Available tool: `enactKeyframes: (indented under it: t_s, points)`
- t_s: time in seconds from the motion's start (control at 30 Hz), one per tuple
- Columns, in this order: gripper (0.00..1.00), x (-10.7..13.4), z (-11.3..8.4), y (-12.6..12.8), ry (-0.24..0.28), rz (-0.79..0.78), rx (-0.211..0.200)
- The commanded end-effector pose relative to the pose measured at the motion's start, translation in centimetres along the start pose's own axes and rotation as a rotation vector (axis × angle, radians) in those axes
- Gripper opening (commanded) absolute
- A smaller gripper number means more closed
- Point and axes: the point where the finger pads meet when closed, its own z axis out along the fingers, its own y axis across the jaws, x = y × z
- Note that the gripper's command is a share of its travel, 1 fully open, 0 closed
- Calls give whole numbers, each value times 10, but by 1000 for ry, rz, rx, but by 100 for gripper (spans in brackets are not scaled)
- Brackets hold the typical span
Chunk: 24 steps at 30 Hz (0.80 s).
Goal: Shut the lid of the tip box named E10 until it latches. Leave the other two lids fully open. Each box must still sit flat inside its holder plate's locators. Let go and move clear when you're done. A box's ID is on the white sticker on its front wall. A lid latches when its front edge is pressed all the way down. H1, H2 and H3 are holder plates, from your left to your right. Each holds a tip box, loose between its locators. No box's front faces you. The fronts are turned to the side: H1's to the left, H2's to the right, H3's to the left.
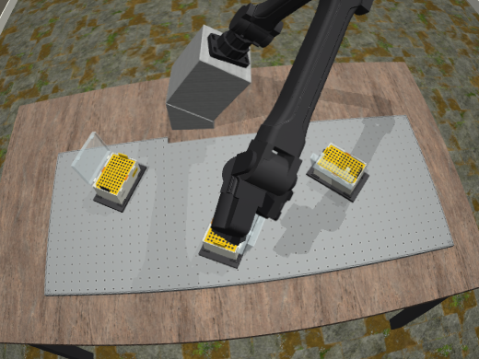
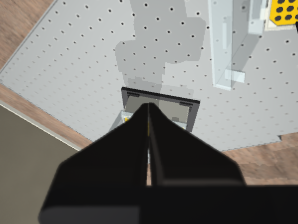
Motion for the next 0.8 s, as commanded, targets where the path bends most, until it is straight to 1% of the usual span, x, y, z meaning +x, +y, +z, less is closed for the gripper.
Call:
enactKeyframes:
  t_s: [0.0,0.03,0.1,0.13,0.17,0.23,0.27,0.37,0.5,0.6,0.63,0.67,0.73,0.77]
  points:
    - [0,-1,-4,24,1,-189,27]
    - [0,-2,-3,23,3,-218,36]
    - [0,-6,-19,19,-25,-271,38]
    - [0,-4,-20,22,-28,-310,48]
    - [0,-1,-16,26,-23,-352,61]
    - [0,-1,-16,26,-23,-352,61]
    - [0,-2,-5,23,-1,-379,77]
    - [0,4,-10,32,-16,-497,103]
    - [0,4,-10,32,-18,-626,138]
    - [0,0,-6,27,-8,-710,164]
    - [0,-2,-6,29,-21,-756,173]
    - [0,-1,-9,29,-29,-792,181]
    - [0,5,-5,21,-17,-841,198]
    - [0,5,-5,21,-17,-841,198]
